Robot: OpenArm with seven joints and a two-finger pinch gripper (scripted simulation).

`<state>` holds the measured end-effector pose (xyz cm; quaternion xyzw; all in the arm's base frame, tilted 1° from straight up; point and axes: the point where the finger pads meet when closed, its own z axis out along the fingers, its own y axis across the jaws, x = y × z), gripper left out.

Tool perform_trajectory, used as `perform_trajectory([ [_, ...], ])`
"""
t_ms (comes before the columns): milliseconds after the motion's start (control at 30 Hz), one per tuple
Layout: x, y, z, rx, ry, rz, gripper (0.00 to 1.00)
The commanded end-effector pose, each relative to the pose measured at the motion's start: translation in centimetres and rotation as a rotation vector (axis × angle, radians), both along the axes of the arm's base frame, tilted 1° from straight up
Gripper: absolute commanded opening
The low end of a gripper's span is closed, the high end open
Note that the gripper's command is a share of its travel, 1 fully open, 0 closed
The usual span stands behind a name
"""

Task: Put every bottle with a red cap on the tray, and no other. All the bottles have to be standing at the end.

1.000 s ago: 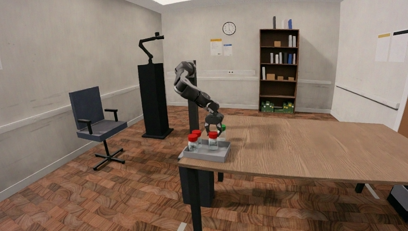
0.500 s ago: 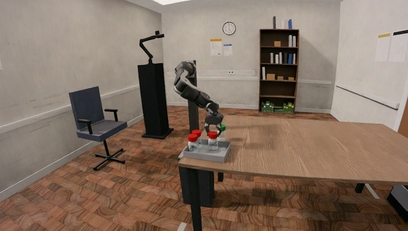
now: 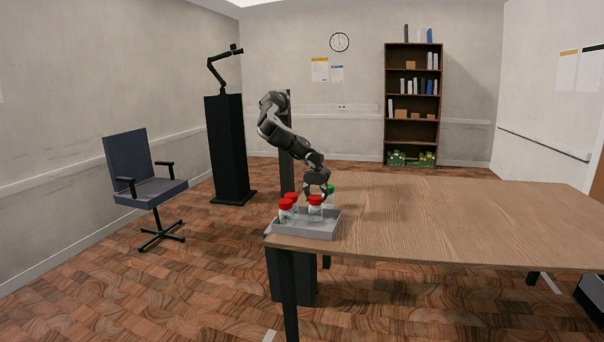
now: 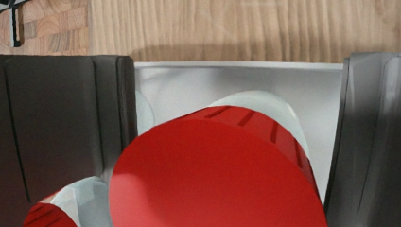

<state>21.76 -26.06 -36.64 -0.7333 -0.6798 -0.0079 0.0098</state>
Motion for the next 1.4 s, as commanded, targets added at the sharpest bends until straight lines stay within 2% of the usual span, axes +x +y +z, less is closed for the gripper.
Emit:
perform_trajectory([
  [0,0.28,-0.11,0.19,0.001,-0.012,-0.003,0.00],
  [1367,0.31,-0.12,0.20,0.007,-0.020,-0.004,0.00],
])
